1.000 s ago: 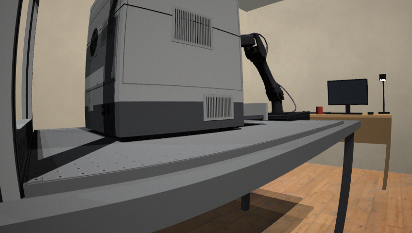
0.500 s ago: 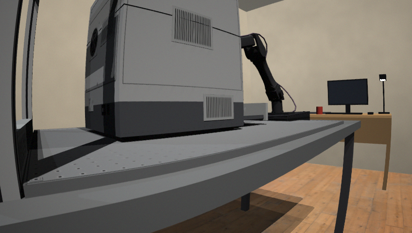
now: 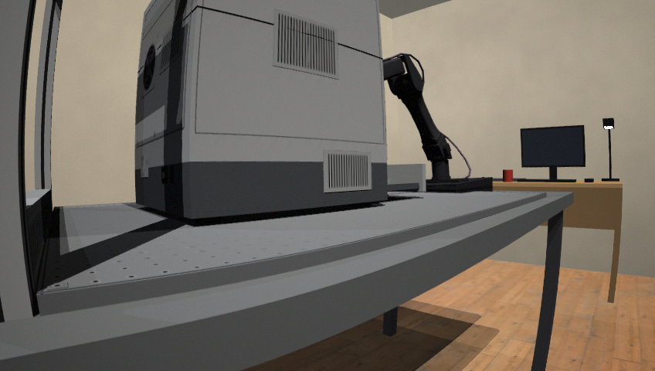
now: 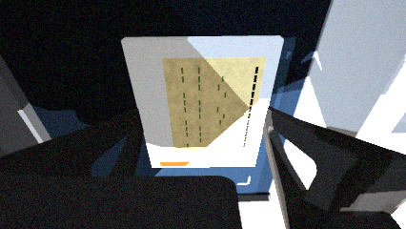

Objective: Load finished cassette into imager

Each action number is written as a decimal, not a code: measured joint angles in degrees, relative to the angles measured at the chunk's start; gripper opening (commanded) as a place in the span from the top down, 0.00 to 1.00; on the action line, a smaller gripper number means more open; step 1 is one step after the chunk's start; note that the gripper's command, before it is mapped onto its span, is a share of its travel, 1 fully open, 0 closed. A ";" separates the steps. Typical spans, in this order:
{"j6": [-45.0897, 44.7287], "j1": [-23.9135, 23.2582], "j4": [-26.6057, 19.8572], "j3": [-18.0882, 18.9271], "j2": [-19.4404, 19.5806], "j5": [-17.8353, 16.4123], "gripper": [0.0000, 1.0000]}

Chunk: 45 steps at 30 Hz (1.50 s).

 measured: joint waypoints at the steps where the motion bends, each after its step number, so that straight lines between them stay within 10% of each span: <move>1: 0.00 -0.02 0.17 -0.02 0.04 0.00 1.00; 45: -0.07 -0.15 2.56 -0.96 0.72 0.00 1.00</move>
